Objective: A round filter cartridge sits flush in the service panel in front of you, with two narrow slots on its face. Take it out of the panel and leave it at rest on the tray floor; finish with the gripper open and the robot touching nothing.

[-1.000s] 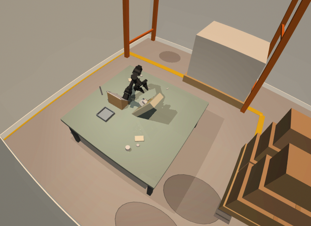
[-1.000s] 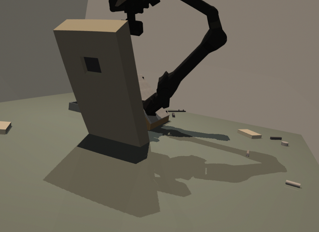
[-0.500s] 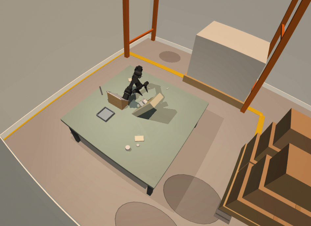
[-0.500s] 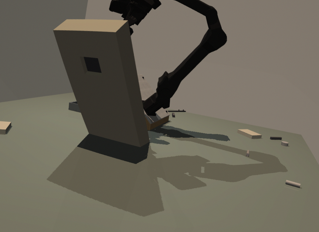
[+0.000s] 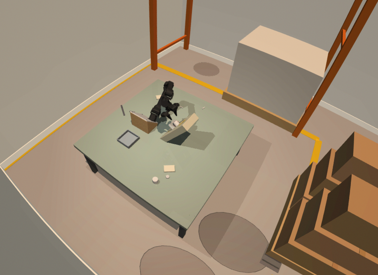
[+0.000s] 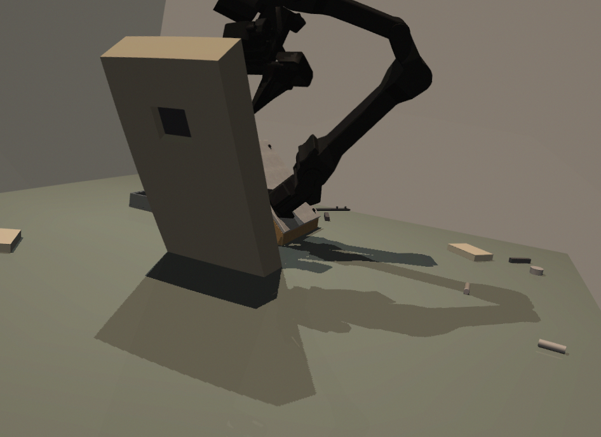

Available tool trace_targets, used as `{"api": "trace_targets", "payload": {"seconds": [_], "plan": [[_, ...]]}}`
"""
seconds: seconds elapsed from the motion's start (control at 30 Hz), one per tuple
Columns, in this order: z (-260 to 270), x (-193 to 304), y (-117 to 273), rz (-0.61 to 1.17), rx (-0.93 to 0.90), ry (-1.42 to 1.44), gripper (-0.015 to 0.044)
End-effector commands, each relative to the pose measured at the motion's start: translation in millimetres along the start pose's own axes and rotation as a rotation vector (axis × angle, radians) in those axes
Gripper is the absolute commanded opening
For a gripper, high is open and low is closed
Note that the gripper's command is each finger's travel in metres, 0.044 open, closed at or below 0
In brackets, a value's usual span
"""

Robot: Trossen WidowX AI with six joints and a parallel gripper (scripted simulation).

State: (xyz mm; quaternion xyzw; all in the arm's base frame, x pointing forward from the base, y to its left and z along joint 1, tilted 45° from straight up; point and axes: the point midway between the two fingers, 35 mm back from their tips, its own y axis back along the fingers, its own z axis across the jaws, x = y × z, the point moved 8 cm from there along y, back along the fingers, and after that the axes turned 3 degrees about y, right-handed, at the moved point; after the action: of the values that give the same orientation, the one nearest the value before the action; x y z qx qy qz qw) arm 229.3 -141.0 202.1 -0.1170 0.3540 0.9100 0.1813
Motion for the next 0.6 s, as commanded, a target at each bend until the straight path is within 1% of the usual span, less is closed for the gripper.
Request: {"api": "trace_targets", "payload": {"seconds": [0.0, 0.57], "plan": [[2.1, 7.8, -6.3, 0.047, -0.005, 0.114, 0.0305], [1.6, 7.9, -31.4, 0.047, -0.002, 0.115, 0.0305]]}}
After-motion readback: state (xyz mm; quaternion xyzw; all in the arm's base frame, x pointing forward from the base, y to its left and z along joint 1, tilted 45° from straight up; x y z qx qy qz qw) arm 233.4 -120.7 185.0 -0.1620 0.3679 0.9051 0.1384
